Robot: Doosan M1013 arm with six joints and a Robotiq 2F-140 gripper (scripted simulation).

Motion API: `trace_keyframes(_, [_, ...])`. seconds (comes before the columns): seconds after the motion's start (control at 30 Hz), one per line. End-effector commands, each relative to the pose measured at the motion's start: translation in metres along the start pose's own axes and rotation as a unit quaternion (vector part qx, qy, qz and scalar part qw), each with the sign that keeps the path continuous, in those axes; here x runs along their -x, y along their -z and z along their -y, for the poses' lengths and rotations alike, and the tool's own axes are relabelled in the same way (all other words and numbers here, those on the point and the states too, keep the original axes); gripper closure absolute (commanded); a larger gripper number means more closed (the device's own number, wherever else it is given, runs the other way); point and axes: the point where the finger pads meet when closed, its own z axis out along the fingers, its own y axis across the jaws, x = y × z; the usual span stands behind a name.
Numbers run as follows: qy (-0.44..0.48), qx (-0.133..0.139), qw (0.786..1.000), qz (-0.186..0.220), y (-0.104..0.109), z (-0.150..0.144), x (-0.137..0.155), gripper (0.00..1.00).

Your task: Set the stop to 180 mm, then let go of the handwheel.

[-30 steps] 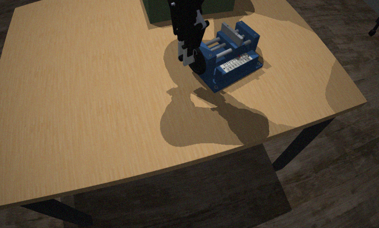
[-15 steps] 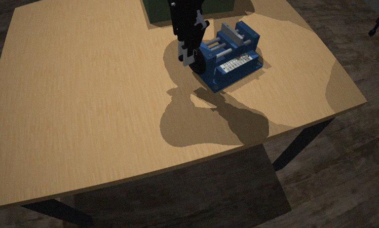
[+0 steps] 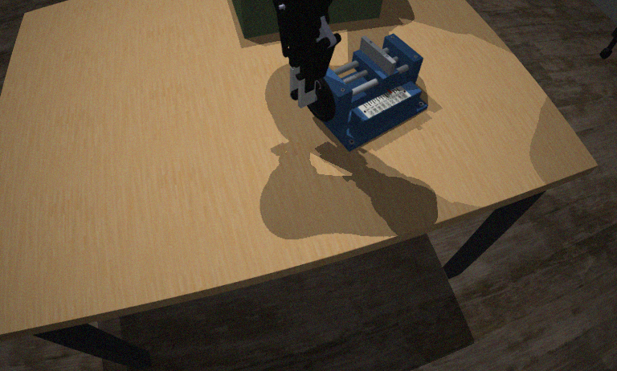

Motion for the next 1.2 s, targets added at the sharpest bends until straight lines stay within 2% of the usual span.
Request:
trace_keyframes(0.0, [0.000,0.000,1.000,0.000,-0.0001,0.0004,0.0000,0.96])
trace_keyframes(1.17, [0.000,0.000,1.000,0.000,-0.0015,0.0045,0.0000,0.96])
